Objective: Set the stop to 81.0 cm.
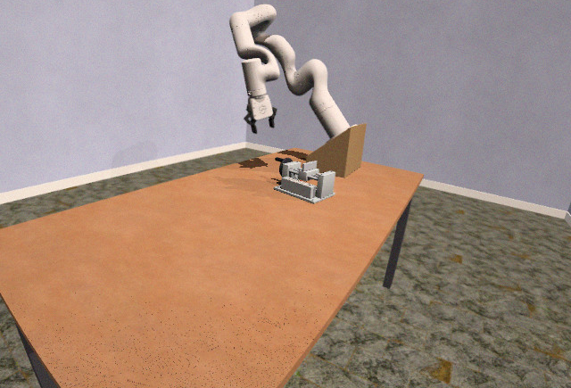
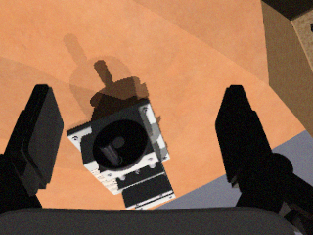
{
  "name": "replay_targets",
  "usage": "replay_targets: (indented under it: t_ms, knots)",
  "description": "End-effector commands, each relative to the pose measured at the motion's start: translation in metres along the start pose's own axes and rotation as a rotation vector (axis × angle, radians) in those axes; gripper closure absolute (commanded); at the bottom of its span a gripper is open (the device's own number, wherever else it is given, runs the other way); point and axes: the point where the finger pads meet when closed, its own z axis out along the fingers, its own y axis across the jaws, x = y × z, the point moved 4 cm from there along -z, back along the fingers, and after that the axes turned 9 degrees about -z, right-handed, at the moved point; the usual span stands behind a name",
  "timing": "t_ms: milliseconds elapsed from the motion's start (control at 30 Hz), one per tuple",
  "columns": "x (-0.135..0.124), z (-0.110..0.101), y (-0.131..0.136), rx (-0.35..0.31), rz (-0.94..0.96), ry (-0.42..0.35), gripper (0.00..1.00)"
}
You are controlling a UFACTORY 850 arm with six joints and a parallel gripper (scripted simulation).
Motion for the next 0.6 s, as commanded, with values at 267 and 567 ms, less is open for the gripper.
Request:
replay_targets:
  t_ms: [267,567]
  knots:
    - [-0.102,-0.008,-0.026,0.172,-0.175,0.070,0.00]
    - [-0.155,-0.013,-0.025,0.254,-0.264,0.082,0.00]
